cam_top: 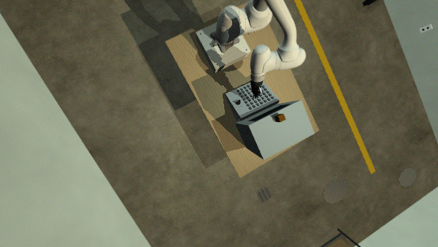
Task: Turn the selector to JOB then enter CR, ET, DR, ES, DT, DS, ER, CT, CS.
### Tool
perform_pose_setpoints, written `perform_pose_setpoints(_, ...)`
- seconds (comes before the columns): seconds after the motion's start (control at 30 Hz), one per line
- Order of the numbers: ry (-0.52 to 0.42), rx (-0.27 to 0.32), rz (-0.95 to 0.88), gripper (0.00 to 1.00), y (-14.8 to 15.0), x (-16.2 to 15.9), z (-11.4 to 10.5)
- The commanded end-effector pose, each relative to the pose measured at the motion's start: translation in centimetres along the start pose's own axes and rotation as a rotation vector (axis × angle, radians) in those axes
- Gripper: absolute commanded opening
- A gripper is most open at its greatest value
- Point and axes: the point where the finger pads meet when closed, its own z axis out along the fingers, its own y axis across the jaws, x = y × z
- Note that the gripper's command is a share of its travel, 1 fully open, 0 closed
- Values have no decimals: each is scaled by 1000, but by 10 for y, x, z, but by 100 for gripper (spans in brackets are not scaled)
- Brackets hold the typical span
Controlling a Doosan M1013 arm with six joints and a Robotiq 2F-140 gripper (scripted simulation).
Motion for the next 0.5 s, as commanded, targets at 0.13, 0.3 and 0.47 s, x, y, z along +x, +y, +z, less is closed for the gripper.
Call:
perform_pose_setpoints(0.13,1,0,2,0,0,-14,0)
perform_pose_setpoints(0.3,1,0,2,0,0,-14,1)
perform_pose_setpoints(0.47,1,0,2,0,0,-14,5)
